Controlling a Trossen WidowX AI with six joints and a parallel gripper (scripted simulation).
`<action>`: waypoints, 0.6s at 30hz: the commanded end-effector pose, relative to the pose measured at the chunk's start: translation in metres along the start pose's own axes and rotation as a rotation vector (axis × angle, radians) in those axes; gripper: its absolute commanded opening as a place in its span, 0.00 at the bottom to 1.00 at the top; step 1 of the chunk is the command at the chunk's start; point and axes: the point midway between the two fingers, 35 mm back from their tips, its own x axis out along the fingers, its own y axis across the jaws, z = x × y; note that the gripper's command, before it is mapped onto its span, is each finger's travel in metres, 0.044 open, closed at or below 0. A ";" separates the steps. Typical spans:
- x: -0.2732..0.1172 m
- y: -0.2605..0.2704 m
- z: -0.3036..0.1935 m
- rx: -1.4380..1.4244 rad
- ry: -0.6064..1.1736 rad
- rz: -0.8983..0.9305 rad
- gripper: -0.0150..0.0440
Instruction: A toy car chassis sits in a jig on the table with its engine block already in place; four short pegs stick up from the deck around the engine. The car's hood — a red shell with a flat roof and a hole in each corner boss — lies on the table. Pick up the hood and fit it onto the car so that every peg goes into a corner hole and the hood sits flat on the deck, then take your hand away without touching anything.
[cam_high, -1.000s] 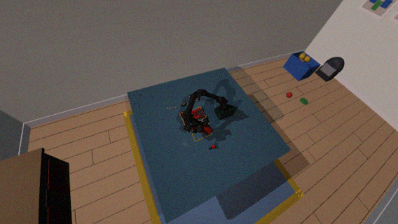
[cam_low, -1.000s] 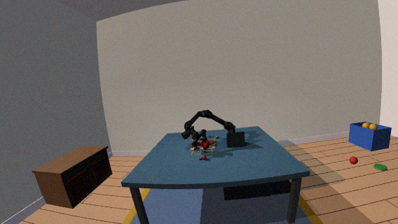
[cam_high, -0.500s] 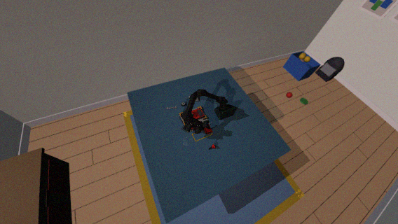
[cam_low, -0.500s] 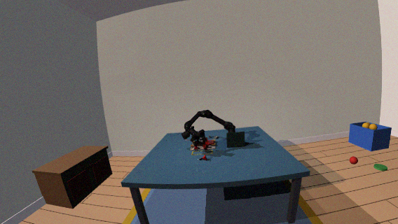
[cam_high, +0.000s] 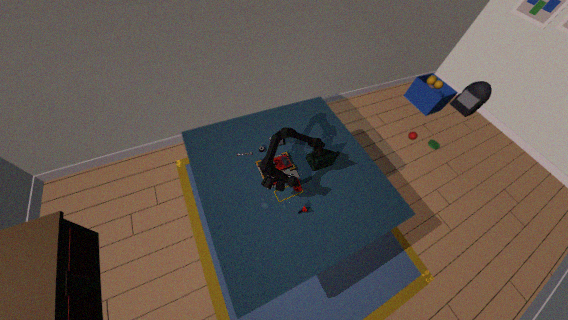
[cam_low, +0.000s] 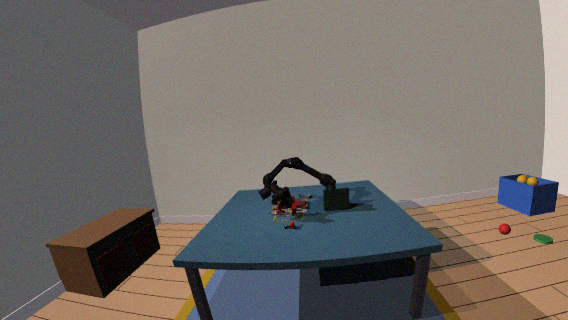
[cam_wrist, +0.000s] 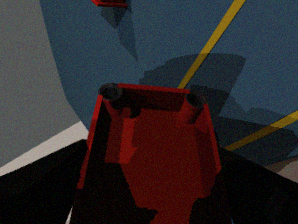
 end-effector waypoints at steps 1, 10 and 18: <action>0.000 -0.001 0.001 0.122 -0.002 -0.001 0.25; 0.002 -0.008 0.005 0.398 -0.002 -0.001 0.25; 0.006 -0.019 0.010 0.651 -0.002 -0.001 0.25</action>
